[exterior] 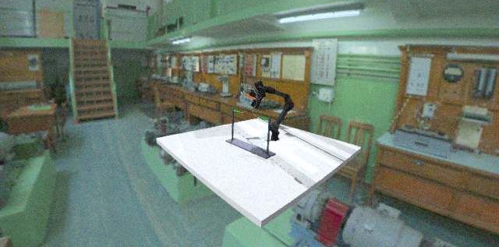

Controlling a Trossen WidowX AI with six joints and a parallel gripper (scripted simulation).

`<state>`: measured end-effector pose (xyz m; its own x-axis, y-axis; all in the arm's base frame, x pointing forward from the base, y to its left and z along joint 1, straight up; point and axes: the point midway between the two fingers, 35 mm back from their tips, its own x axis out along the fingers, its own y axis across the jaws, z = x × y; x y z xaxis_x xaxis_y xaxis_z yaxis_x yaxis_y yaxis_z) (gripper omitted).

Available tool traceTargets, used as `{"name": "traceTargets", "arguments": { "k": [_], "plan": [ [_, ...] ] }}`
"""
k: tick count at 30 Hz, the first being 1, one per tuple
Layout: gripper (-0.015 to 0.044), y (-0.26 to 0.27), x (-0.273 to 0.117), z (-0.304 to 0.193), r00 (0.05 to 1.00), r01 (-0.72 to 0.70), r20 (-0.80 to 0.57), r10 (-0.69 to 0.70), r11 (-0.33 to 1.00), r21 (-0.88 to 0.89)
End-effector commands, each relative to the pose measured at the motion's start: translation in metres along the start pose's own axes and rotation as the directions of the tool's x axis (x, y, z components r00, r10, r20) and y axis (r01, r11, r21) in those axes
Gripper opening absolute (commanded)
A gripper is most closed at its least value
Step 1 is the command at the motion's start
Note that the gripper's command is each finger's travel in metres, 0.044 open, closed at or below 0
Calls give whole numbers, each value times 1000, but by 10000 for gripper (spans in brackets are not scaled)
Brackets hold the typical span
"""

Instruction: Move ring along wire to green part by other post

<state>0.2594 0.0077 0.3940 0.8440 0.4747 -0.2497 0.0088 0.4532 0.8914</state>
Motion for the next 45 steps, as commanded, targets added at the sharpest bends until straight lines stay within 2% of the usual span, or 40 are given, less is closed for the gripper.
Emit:
{"name": "traceTargets", "arguments": {
  "k": [1,18,45],
  "plan": [
    [-150,0,0,0,1000,28,4,-28,998,-49],
    [-150,-6,0,1,989,149,31,-146,962,-229],
    [-150,-15,-2,5,940,336,127,-316,802,-493]
  ]
}}
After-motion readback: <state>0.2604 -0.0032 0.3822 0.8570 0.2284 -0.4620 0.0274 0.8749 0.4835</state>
